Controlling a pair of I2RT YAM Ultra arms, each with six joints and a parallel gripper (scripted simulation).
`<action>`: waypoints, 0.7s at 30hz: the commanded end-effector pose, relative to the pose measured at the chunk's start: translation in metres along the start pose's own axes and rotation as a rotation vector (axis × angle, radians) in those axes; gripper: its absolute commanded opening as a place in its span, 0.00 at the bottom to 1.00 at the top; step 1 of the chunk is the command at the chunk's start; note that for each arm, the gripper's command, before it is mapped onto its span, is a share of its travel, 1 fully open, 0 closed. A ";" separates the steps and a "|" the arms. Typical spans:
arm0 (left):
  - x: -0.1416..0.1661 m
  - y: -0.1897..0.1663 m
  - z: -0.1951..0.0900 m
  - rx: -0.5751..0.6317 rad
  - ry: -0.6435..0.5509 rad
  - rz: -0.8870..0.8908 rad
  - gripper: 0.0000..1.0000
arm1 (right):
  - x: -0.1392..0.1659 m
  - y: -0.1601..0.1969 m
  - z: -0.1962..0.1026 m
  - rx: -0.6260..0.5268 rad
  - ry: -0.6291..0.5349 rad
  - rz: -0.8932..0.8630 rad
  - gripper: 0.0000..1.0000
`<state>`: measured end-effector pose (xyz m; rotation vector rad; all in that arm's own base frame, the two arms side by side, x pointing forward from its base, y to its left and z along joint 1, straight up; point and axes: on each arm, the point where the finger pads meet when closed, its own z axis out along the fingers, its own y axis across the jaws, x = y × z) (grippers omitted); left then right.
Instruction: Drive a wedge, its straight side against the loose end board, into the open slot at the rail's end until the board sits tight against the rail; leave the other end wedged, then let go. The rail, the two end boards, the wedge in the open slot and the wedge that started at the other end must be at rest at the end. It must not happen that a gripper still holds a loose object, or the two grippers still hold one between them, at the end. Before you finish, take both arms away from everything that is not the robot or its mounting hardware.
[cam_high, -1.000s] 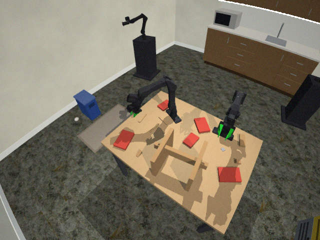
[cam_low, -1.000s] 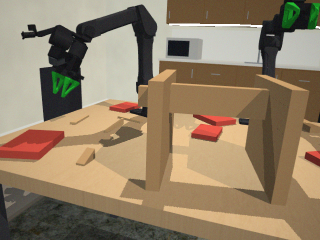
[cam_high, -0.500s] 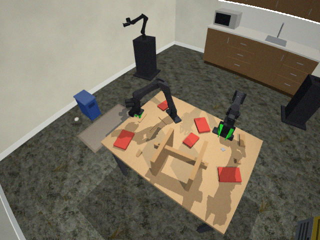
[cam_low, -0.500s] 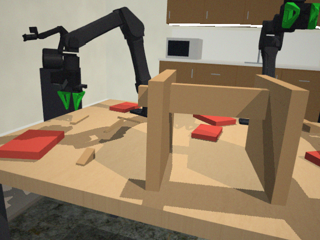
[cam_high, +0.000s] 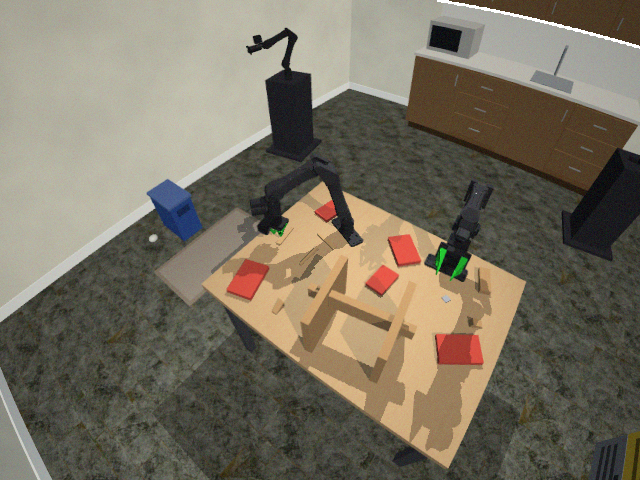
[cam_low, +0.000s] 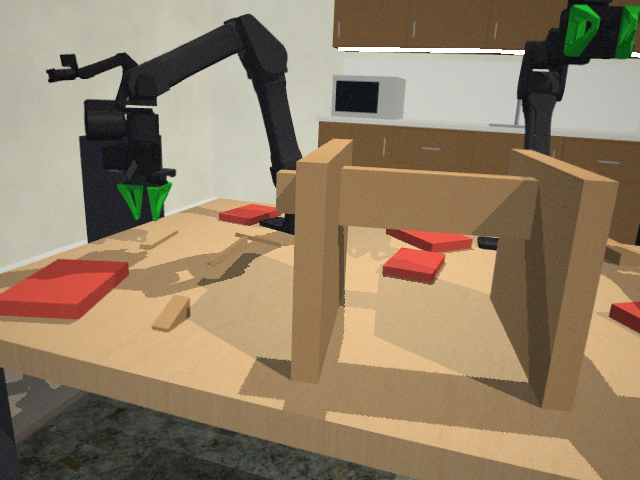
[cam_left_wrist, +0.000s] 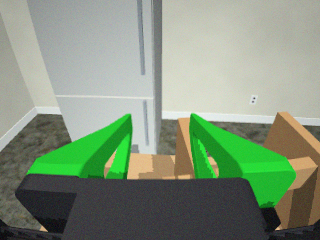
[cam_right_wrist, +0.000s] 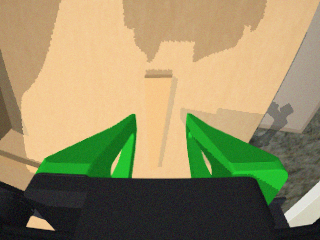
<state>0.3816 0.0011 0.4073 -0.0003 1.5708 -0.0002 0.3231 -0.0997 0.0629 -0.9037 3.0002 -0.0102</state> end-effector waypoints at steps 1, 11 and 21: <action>-0.004 -0.003 -0.001 0.006 -0.010 0.006 0.44 | -0.008 -0.009 -0.020 0.045 -0.047 -0.004 0.38; -0.004 -0.003 -0.001 0.006 -0.010 0.006 0.44 | -0.005 -0.010 -0.013 0.038 -0.042 0.003 0.38; -0.004 -0.003 -0.001 0.006 -0.010 0.006 0.44 | -0.005 -0.007 -0.011 0.032 -0.039 0.000 0.38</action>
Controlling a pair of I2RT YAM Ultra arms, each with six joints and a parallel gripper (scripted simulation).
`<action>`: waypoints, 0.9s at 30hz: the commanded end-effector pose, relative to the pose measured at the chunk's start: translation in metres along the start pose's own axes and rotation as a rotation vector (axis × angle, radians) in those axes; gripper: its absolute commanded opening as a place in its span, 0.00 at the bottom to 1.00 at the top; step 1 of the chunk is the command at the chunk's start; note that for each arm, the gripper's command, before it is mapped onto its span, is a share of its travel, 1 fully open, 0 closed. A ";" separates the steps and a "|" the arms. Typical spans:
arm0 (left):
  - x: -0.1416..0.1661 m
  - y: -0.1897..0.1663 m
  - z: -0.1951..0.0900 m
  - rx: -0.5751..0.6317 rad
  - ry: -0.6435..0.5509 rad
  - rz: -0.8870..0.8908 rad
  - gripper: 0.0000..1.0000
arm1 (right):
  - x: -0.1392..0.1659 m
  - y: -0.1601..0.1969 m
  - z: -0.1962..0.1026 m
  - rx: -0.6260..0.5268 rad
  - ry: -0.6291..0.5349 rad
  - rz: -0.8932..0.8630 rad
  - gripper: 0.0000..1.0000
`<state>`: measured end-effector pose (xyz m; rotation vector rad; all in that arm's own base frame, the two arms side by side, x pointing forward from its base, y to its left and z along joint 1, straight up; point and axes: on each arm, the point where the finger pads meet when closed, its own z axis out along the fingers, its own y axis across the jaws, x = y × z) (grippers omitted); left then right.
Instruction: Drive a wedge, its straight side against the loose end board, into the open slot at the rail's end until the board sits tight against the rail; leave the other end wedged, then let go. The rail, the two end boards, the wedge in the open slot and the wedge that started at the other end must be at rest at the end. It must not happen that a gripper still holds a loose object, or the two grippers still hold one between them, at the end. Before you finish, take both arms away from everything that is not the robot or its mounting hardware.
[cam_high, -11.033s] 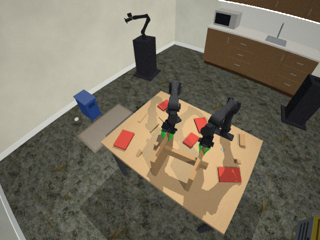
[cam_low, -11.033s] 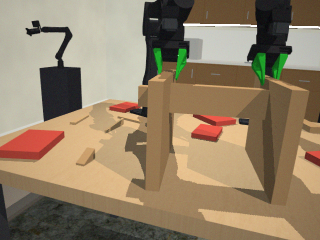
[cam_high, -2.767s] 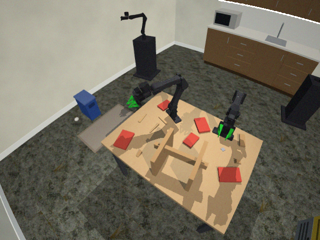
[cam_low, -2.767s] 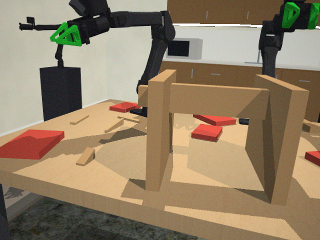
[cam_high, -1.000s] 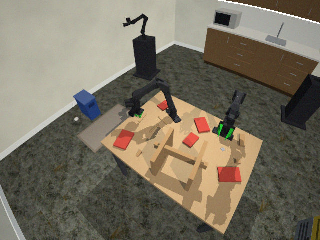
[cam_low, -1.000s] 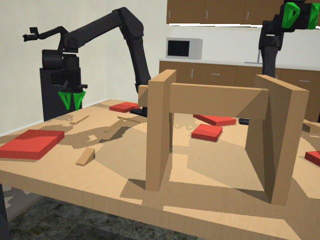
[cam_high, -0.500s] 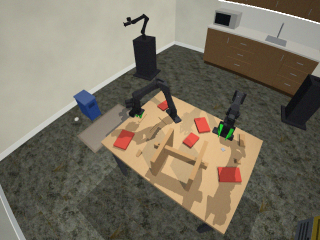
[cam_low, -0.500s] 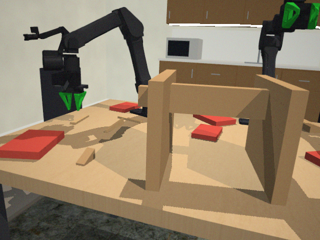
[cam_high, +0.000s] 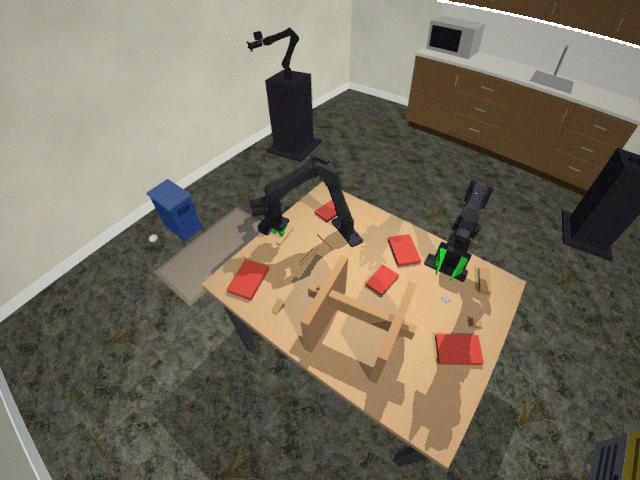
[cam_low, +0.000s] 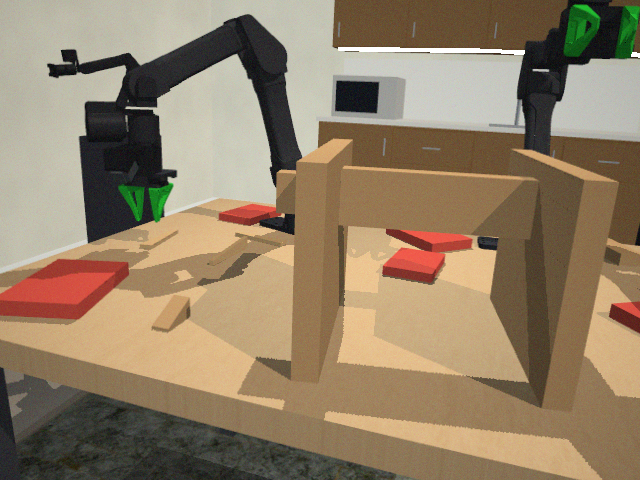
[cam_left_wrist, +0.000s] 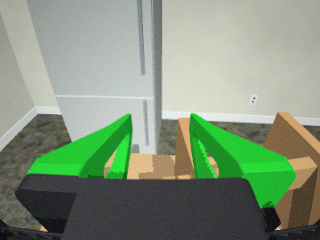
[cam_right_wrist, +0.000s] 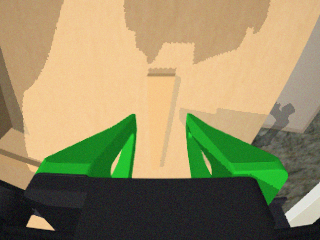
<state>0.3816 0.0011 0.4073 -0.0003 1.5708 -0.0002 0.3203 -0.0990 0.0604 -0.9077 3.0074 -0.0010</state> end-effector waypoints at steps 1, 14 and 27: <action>-0.004 -0.003 -0.001 0.006 -0.010 0.006 0.44 | -0.007 -0.009 -0.015 0.043 -0.047 0.002 0.38; -0.004 -0.003 -0.001 0.006 -0.010 0.006 0.44 | -0.003 -0.002 0.018 0.014 -0.024 0.001 0.38; -0.004 -0.003 -0.001 0.006 -0.010 0.006 0.44 | -0.004 -0.002 0.037 0.013 -0.024 -0.002 0.38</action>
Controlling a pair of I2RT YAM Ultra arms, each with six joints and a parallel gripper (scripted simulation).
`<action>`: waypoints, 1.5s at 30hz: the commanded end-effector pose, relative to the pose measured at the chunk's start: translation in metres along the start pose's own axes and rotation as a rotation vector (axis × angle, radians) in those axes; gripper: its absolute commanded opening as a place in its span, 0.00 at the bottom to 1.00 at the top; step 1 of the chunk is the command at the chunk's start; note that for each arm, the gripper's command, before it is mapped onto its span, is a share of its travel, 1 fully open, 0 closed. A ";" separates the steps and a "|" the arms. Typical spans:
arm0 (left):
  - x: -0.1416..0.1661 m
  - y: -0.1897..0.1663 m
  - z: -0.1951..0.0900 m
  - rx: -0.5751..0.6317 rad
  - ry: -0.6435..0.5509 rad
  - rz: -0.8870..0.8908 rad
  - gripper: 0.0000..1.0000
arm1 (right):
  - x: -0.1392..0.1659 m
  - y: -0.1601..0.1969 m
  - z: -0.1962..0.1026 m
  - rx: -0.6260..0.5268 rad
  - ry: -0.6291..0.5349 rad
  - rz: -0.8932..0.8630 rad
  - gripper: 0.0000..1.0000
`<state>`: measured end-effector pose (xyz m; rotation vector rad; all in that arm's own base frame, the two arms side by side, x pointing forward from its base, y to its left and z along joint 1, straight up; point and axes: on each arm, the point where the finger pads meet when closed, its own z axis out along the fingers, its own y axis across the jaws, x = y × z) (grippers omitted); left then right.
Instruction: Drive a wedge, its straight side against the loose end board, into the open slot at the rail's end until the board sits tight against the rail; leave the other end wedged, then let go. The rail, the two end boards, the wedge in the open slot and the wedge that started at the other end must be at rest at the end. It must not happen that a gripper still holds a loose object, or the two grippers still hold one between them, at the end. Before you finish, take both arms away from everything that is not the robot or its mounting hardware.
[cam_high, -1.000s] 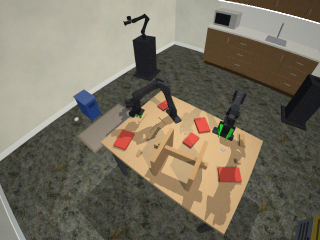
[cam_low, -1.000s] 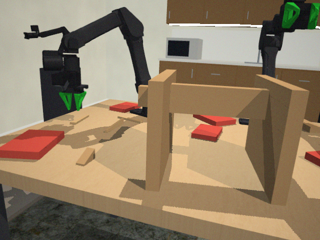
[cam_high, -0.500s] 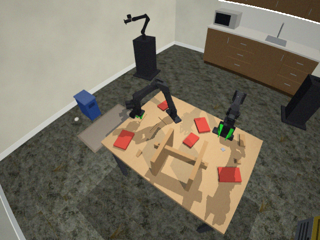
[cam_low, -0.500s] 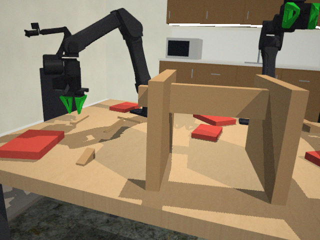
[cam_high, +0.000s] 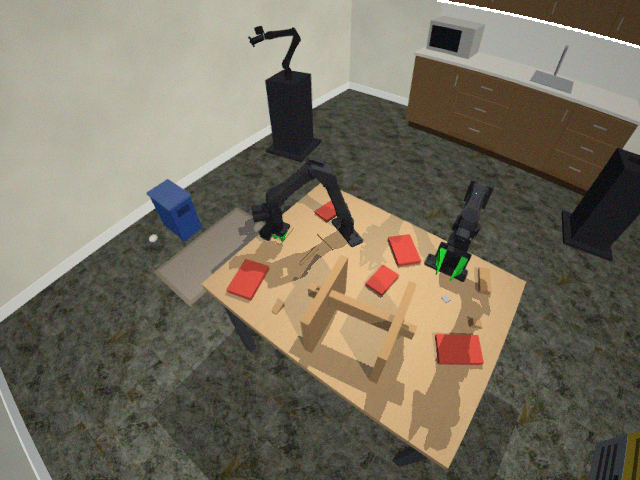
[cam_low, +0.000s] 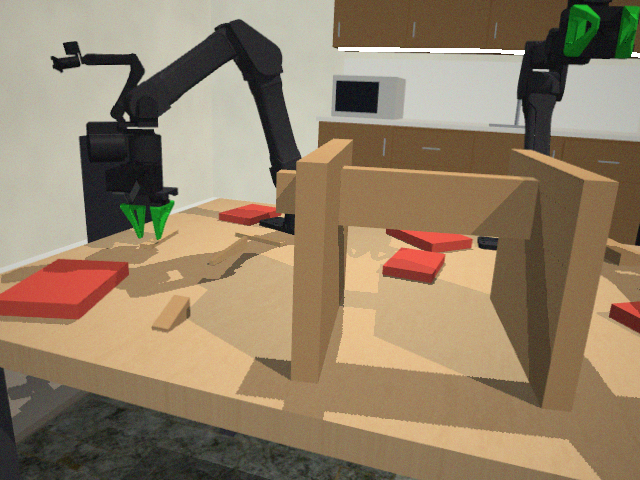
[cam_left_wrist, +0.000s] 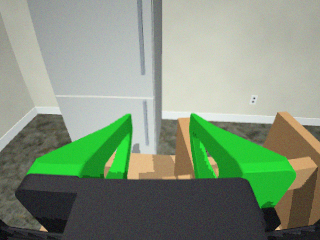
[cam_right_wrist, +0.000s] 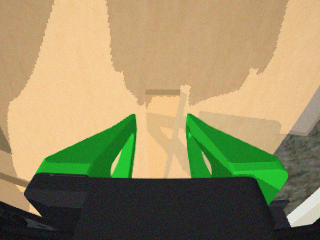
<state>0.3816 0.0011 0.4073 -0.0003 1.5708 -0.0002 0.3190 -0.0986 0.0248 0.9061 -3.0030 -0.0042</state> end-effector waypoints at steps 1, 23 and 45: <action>-0.004 -0.003 -0.001 0.006 -0.010 0.006 0.44 | -0.007 -0.004 0.000 0.026 -0.034 -0.002 0.38; -0.004 -0.003 -0.001 0.006 -0.010 0.006 0.44 | -0.017 -0.014 -0.006 0.066 -0.068 -0.006 0.03; -0.004 -0.003 -0.001 0.006 -0.010 0.006 0.44 | -0.013 -0.007 -0.031 0.043 -0.051 0.002 0.03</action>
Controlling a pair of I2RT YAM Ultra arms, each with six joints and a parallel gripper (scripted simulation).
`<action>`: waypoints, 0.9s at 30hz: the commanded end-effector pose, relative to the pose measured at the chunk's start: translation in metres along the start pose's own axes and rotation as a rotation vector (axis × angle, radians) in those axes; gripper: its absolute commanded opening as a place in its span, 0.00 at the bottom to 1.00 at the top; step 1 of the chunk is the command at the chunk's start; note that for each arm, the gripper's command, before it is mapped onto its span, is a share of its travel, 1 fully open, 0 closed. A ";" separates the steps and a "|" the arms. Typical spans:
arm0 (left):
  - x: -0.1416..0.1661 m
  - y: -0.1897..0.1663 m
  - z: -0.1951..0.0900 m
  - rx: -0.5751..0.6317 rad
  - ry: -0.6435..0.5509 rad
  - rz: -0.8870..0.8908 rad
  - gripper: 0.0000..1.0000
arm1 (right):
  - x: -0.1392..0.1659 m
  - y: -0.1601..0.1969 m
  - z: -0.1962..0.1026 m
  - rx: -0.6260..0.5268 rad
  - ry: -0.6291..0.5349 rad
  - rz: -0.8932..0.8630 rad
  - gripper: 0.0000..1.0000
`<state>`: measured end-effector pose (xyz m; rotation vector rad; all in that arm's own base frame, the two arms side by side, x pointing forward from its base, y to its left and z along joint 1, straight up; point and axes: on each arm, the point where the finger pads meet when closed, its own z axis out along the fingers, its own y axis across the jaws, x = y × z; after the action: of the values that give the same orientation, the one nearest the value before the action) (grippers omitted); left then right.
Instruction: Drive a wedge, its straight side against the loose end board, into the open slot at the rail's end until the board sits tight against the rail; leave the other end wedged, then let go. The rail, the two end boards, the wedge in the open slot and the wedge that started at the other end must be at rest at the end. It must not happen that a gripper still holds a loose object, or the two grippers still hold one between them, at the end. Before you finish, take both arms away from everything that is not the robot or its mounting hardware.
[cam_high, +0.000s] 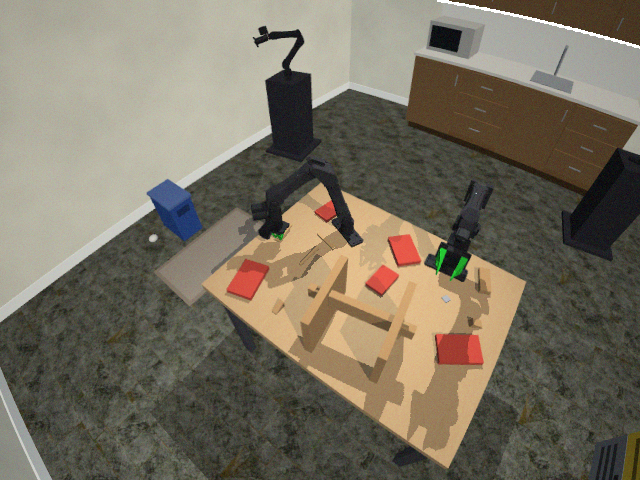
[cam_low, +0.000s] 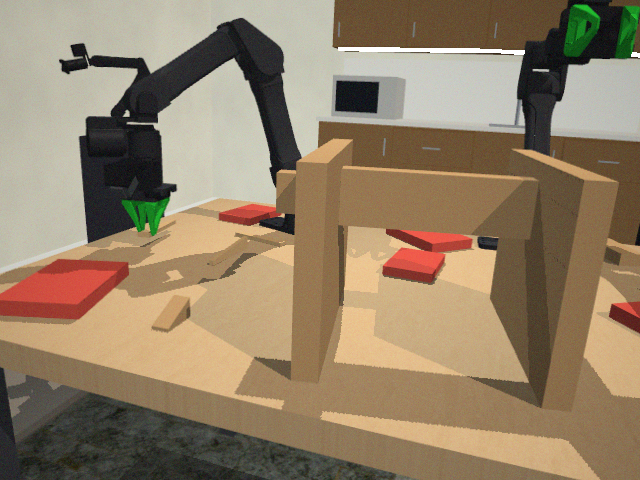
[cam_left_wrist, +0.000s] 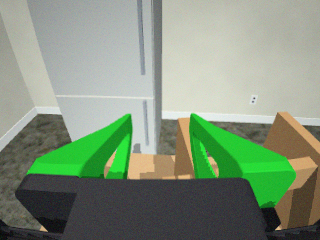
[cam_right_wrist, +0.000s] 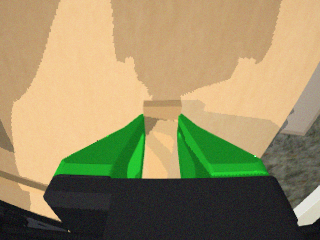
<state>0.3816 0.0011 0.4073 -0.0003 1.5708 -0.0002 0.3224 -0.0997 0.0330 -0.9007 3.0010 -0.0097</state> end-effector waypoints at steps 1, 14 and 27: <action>-0.004 -0.003 -0.001 0.006 -0.010 0.006 0.44 | -0.011 -0.004 -0.023 0.031 -0.041 -0.001 0.03; -0.004 -0.003 -0.001 0.006 -0.010 0.006 0.44 | -0.011 -0.003 -0.046 0.032 -0.044 0.000 0.03; -0.004 -0.003 -0.001 0.006 -0.010 0.006 0.44 | -0.010 -0.003 -0.058 0.034 -0.046 0.006 0.03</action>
<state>0.3816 0.0011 0.4073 -0.0003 1.5708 -0.0002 0.3222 -0.0994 0.0705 -0.8910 3.0025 -0.0098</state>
